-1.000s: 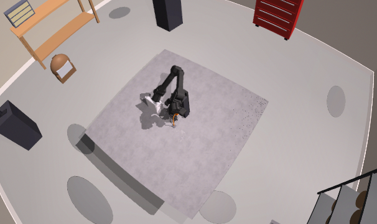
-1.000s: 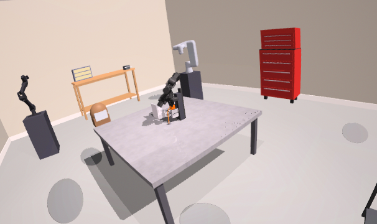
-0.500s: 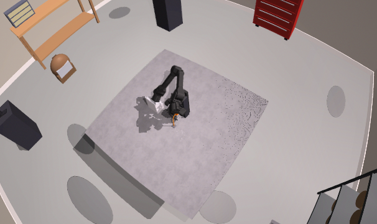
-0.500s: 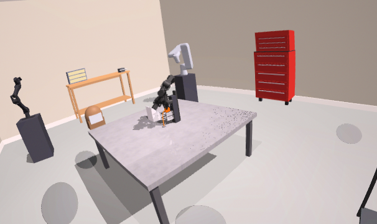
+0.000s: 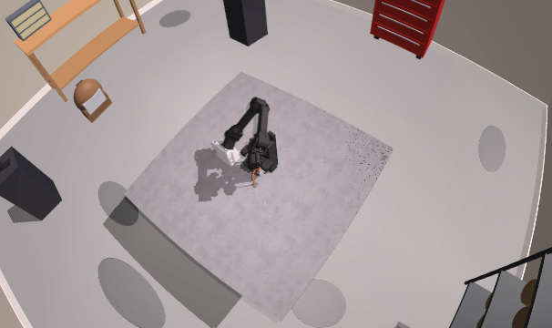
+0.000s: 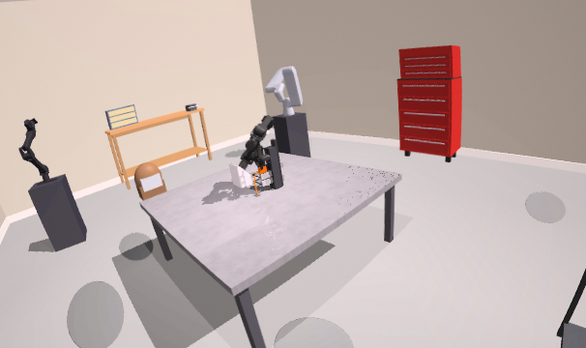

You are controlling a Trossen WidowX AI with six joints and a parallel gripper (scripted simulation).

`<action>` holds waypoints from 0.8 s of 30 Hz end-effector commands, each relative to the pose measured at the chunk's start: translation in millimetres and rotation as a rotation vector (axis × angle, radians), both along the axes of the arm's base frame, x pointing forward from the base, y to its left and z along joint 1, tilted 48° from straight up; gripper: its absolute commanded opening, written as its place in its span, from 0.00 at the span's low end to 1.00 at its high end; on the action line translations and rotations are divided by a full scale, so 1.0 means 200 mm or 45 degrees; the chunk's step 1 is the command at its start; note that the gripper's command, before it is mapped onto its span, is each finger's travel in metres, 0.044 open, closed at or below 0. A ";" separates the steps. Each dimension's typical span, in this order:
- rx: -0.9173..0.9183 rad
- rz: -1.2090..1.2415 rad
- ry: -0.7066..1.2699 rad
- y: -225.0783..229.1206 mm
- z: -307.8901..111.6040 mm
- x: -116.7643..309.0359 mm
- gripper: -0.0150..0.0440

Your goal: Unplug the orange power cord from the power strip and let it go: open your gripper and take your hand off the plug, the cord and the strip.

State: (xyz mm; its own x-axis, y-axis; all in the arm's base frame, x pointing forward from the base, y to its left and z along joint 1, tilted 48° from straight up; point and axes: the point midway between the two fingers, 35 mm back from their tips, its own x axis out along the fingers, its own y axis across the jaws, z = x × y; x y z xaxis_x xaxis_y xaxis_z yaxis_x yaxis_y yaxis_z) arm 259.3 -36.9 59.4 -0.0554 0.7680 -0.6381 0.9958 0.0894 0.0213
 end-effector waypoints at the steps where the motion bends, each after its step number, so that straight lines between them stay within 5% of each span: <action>1: -0.080 -0.011 -0.021 -0.12 -0.08 0.02 0.25; 13: -0.081 -0.013 -0.020 -0.20 -0.14 0.02 0.25; 24: -0.077 -0.015 -0.018 -0.17 -0.13 0.01 0.74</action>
State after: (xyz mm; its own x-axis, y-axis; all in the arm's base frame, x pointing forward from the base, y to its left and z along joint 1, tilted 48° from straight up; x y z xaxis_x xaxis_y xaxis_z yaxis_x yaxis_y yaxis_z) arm 261.1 -71.1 33.5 -0.0404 0.7280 -0.6844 0.9963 0.0813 0.0277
